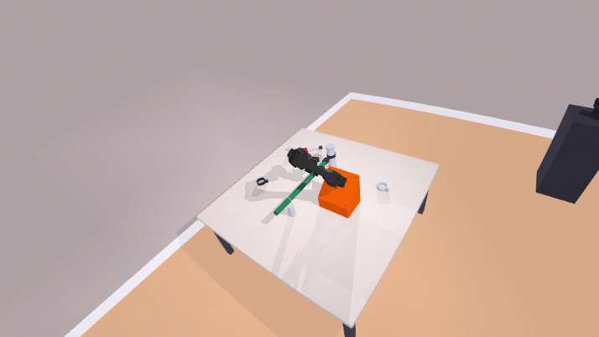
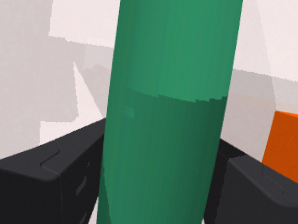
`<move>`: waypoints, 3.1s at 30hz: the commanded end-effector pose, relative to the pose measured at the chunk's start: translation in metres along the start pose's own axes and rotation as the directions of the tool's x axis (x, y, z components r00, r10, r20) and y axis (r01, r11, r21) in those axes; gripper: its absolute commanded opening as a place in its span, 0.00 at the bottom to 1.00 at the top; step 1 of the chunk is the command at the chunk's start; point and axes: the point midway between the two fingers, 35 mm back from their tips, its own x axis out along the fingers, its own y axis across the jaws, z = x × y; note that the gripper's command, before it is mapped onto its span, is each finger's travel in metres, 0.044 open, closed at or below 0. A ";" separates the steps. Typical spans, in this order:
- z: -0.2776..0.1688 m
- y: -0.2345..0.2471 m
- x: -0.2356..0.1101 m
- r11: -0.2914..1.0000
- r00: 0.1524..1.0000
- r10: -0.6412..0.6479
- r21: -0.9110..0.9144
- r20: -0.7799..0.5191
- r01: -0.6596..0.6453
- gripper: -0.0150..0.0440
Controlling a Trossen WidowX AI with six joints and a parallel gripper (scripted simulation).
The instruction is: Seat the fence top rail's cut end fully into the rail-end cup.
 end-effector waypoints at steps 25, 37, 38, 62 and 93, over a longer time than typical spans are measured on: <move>0.011 0.003 -0.003 1.000 1.000 0.003 -0.001 0.003 -0.003 0.25; 0.016 0.004 -0.003 1.000 1.000 0.003 -0.001 0.003 -0.003 0.25; 0.017 0.004 -0.003 1.000 1.000 0.003 -0.001 0.003 -0.003 0.25; 0.026 0.005 -0.002 1.000 1.000 0.003 -0.001 0.004 -0.003 0.25; 0.039 0.004 0.000 1.000 1.000 0.003 -0.001 0.004 -0.003 0.25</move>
